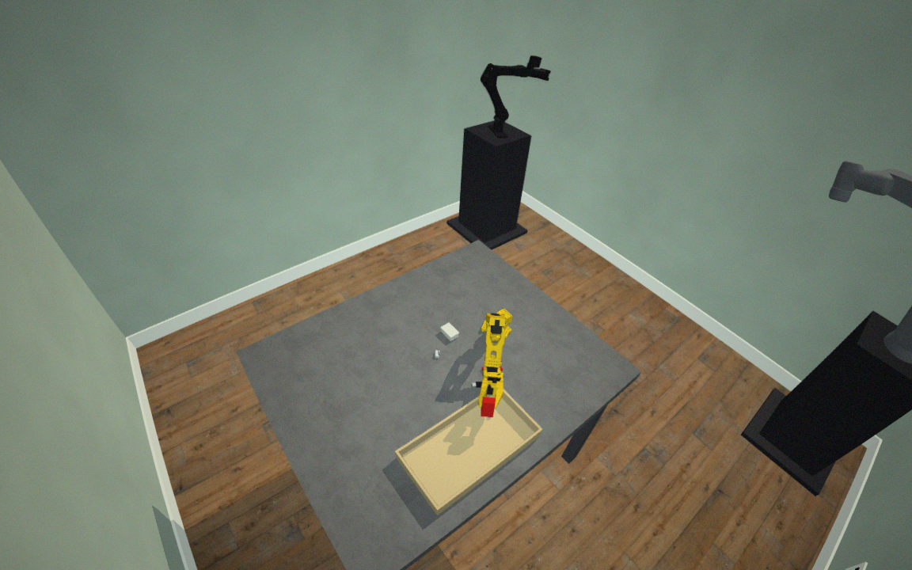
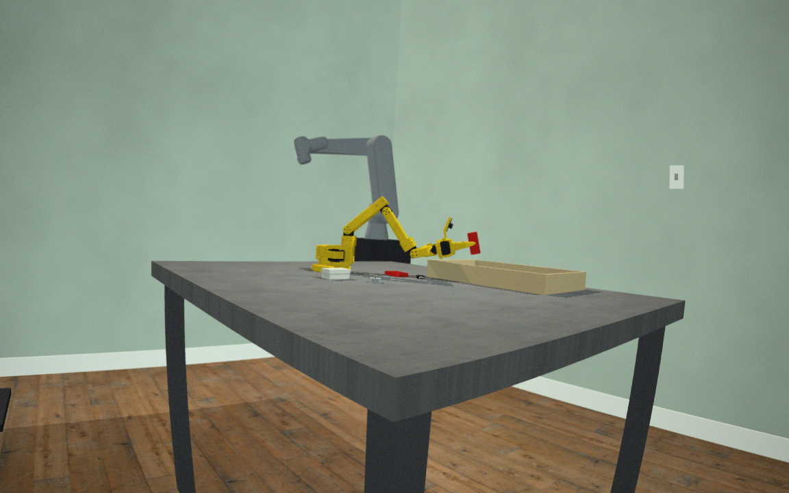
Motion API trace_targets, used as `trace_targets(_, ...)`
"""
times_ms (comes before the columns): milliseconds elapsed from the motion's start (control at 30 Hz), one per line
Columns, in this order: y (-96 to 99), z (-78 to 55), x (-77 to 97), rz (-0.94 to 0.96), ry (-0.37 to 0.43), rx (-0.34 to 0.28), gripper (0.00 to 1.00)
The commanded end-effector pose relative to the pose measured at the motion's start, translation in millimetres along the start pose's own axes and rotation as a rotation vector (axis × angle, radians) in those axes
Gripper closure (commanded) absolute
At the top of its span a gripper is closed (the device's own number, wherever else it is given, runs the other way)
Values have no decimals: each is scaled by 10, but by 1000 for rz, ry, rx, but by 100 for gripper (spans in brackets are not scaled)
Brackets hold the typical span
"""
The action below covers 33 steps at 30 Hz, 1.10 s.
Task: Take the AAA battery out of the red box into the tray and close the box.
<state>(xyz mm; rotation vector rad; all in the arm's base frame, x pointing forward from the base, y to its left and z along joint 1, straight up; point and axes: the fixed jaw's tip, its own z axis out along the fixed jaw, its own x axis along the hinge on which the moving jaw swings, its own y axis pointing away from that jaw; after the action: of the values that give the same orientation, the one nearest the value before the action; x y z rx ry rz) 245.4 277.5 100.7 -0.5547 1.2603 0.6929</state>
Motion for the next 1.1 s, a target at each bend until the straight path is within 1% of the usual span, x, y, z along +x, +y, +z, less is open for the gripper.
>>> trace_targets(0, -19, 15, -90, -7, -35, 5, 79)
trace_targets(500, -19, 21, -75, -7, -20, 5, 79)
trace_targets(733, -19, 31, -48, -6, 8, 5, 79)
trace_targets(1000, -19, 45, 1, -4, 57, 5, 79)
trace_targets(1067, -19, 45, 1, -4, 57, 5, 79)
